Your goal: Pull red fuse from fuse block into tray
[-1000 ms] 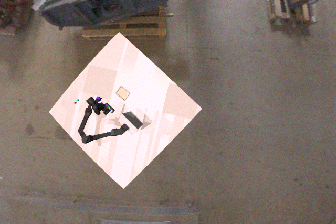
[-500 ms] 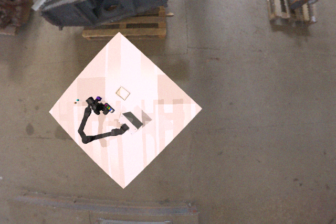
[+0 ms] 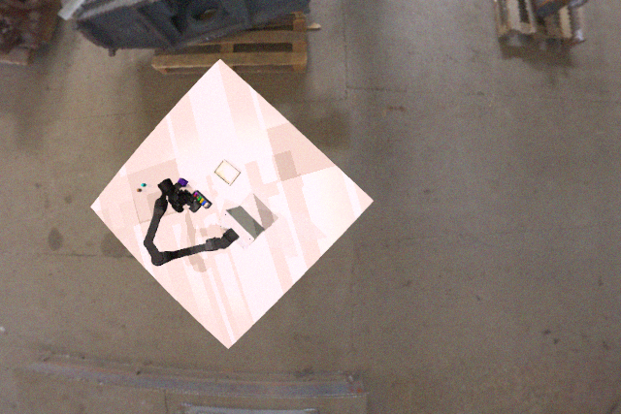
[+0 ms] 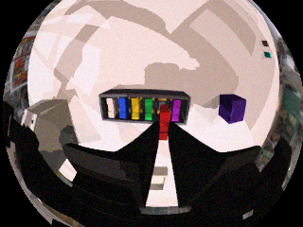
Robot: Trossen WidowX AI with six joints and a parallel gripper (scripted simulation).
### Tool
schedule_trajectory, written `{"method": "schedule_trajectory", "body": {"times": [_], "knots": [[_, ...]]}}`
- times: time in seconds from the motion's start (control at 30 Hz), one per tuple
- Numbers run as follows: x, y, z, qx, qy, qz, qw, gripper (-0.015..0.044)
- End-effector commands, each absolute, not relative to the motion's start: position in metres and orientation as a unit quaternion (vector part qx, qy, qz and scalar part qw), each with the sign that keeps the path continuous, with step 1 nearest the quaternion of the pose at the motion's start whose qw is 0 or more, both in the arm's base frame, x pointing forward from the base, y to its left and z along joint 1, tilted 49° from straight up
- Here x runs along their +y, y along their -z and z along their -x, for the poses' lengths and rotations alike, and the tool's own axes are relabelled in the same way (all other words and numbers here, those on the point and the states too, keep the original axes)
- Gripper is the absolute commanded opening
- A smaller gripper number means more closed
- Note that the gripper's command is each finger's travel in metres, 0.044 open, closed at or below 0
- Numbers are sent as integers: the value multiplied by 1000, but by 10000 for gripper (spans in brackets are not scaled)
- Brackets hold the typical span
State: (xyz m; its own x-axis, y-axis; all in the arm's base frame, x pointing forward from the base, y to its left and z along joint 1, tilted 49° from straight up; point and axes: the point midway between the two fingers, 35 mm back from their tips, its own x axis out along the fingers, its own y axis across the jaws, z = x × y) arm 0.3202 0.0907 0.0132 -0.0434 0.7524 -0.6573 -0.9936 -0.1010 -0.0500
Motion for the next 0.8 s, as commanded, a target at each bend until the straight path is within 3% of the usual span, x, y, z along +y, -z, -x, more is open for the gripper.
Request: {"method": "schedule_trajectory", "body": {"times": [0.0, 0.3, 0.77], "knots": [[86, -18, -321, 218, -688, 280, 633, 0], [76, -21, -323, 218, -688, 281, 633, 0], [17, 36, -337, 227, -682, 289, 632, 0]]}}
